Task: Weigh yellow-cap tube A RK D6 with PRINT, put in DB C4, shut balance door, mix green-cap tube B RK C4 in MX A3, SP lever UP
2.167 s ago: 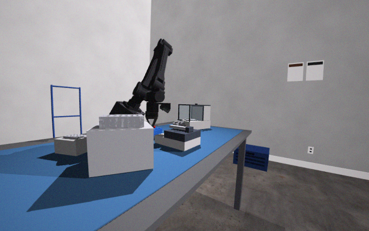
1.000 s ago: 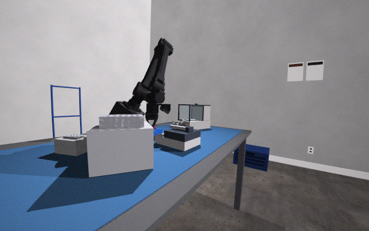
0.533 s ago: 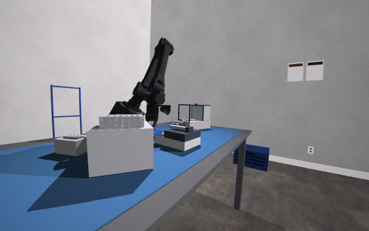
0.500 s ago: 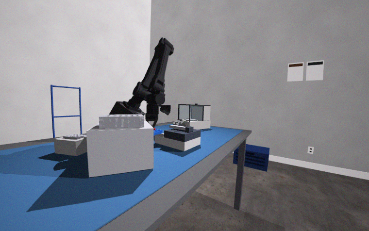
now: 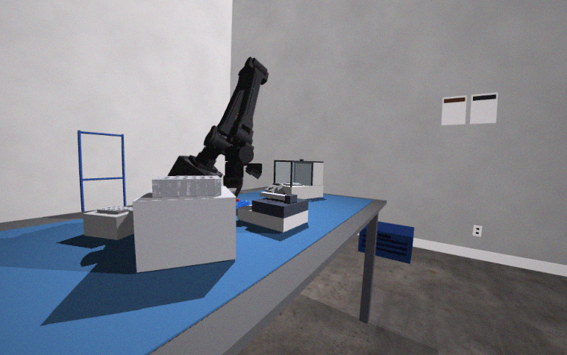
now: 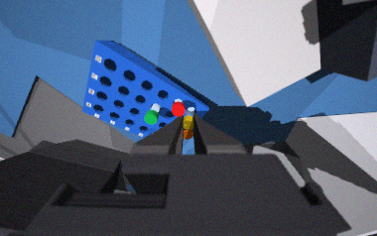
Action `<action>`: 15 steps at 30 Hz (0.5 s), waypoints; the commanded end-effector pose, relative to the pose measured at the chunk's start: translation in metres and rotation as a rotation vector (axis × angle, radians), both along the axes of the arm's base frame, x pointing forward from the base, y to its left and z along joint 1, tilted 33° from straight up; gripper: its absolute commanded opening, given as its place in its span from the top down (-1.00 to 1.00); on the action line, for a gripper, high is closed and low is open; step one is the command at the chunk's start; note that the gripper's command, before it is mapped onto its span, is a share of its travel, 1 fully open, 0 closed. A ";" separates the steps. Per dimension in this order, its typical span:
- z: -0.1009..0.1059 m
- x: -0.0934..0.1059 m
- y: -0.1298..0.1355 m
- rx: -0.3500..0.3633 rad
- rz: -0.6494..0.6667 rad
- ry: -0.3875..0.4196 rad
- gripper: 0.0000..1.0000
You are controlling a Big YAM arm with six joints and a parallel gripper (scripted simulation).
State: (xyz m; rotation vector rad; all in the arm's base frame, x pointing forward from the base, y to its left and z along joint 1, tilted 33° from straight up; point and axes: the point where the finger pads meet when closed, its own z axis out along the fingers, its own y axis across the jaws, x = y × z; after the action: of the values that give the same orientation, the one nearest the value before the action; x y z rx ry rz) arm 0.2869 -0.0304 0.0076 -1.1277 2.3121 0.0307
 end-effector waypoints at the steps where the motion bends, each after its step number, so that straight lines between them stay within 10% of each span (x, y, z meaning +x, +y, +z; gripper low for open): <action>1: -0.001 0.004 0.001 0.003 -0.007 -0.006 0.82; 15: -0.001 0.009 -0.001 -0.004 -0.007 -0.017 0.82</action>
State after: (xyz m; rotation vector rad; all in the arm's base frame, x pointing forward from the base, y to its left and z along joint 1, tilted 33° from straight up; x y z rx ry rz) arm 0.2898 -0.0293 0.0022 -1.1266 2.3135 0.0307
